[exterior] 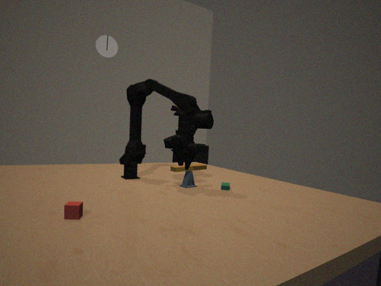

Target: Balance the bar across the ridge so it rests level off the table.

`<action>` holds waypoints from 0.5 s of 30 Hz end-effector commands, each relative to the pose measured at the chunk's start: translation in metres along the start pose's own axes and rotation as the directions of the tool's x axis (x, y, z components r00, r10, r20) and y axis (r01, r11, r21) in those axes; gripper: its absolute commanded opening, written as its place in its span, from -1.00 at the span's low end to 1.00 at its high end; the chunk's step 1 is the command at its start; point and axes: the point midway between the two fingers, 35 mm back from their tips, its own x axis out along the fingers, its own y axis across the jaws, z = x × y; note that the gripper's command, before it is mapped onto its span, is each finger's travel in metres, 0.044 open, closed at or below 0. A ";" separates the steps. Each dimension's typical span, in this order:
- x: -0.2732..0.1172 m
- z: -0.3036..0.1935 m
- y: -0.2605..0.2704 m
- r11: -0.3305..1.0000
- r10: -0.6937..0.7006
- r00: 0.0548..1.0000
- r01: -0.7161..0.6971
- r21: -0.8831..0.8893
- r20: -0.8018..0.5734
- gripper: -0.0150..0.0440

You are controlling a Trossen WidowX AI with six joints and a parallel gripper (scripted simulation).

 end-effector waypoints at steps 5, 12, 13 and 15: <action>0.000 0.000 0.000 1.000 0.000 1.000 0.000 0.000 0.000 0.07; 0.000 0.000 0.000 1.000 0.000 1.000 0.000 0.000 0.000 0.07; 0.000 0.000 0.000 1.000 0.000 1.000 0.000 0.000 0.000 0.07; 0.000 0.000 0.000 1.000 0.000 1.000 0.000 0.000 0.000 0.07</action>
